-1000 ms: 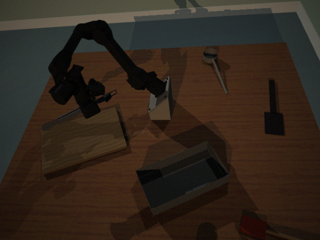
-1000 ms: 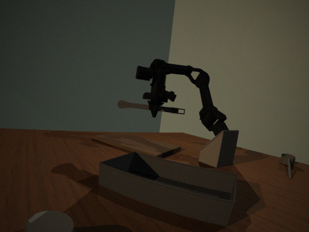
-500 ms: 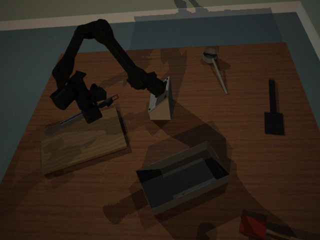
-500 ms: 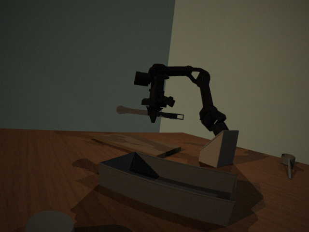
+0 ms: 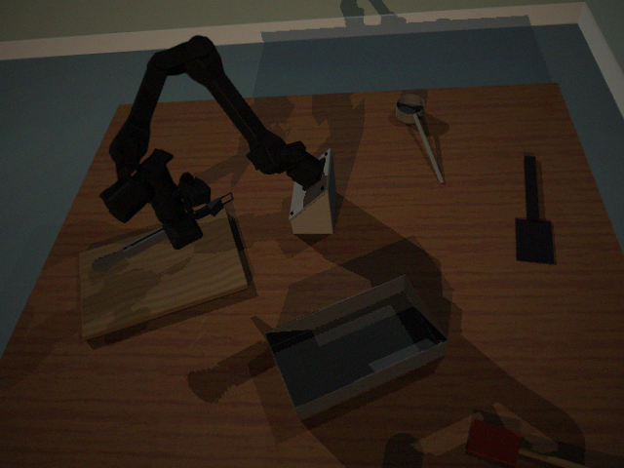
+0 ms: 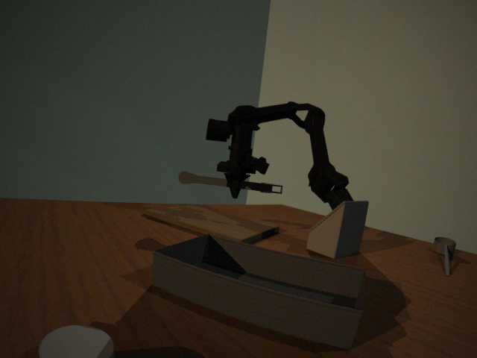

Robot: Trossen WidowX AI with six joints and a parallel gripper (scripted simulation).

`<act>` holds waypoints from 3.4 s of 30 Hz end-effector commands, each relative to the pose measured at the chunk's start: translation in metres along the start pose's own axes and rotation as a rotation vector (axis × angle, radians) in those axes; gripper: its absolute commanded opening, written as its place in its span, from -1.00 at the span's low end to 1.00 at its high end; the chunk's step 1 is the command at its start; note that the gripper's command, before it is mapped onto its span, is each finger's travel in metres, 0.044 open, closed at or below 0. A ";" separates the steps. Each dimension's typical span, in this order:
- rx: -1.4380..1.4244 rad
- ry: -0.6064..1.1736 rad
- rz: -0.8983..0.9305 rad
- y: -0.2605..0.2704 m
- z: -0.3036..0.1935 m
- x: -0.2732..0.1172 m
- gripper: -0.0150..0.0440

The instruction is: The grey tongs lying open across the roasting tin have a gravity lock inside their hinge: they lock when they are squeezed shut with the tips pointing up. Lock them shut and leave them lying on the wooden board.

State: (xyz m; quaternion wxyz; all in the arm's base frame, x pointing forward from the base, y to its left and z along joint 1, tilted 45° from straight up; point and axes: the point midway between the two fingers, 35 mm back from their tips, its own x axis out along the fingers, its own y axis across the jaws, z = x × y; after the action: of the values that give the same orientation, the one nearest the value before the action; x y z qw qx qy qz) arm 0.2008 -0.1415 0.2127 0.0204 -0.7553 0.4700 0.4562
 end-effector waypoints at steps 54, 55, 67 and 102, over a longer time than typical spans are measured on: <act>-0.010 0.016 0.018 0.009 0.002 0.049 0.78; -0.010 0.016 0.018 0.009 0.002 0.049 0.87; 0.577 0.009 0.011 0.026 0.000 0.042 1.00; 3.444 0.000 0.005 0.119 0.013 -0.017 1.00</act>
State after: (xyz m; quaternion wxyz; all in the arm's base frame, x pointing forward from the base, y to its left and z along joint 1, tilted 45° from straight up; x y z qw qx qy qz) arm 0.1310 -0.1964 0.2268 0.7147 -0.1966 0.5964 -0.3078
